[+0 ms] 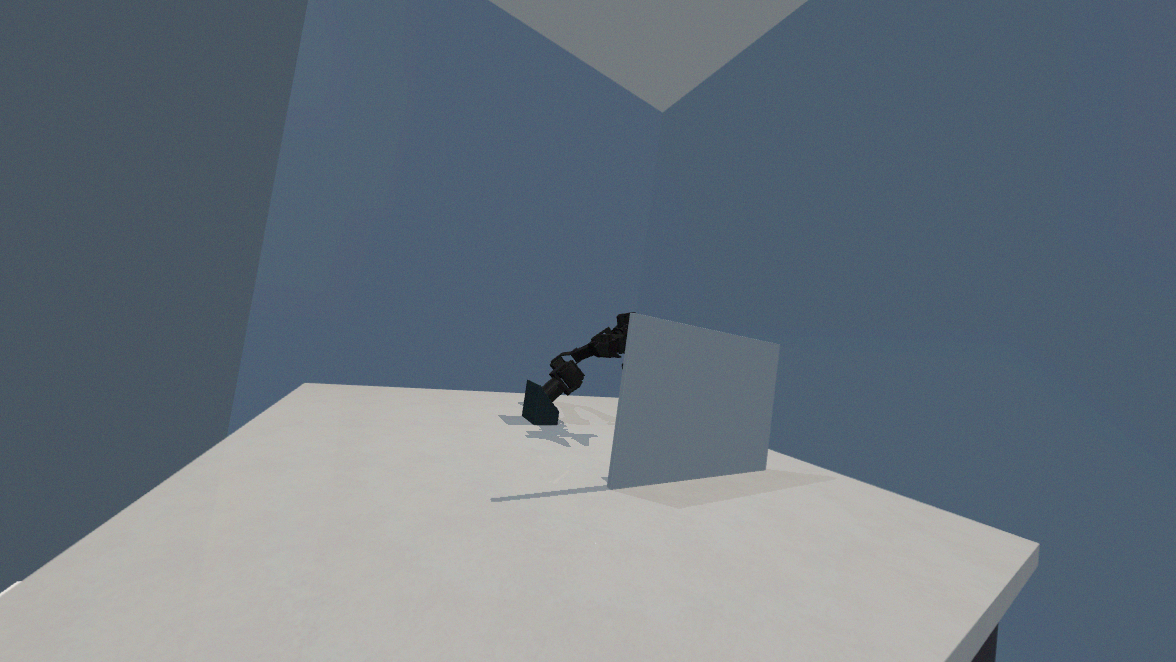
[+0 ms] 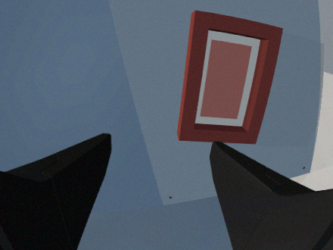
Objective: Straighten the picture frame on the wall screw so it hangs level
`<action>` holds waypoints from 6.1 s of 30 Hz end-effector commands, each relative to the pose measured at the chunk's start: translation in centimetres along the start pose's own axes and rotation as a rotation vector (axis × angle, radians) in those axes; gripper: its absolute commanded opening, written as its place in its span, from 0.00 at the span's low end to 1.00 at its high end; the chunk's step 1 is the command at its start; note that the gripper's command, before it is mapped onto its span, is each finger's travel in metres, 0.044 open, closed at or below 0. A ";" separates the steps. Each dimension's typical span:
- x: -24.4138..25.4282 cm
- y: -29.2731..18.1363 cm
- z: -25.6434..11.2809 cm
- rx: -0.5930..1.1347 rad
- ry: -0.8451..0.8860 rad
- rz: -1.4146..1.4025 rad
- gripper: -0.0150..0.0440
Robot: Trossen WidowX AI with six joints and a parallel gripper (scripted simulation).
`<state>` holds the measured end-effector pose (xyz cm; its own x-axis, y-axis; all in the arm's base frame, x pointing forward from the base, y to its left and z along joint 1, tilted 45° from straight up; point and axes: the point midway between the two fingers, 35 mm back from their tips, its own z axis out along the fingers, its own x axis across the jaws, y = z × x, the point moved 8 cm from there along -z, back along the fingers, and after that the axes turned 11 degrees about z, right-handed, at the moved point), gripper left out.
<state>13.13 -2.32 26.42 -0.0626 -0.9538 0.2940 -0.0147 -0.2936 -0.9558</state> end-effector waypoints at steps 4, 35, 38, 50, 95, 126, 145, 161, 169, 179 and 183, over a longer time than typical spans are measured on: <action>0.0 0.0 0.0 -0.002 -0.004 0.006 0.69; 0.0 0.0 0.0 -0.002 -0.004 0.006 0.69; 0.0 0.0 0.0 -0.002 -0.004 0.006 0.69; -3.9 1.0 6.4 0.005 -0.002 0.008 0.69; -4.0 1.0 14.5 0.009 0.000 0.008 0.69; -4.0 0.9 18.2 0.011 0.000 0.008 0.69; -4.0 0.9 18.5 0.011 0.000 0.008 0.69; -4.0 0.9 18.5 0.011 0.000 0.008 0.69; -4.0 0.9 18.5 0.011 0.000 0.008 0.47; -4.0 0.9 18.5 0.011 0.000 0.008 0.26; -4.0 0.9 18.5 0.011 0.000 0.008 0.25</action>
<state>31.81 -0.03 24.51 -0.0679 -0.9544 0.2908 -0.0052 -0.2911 -0.9567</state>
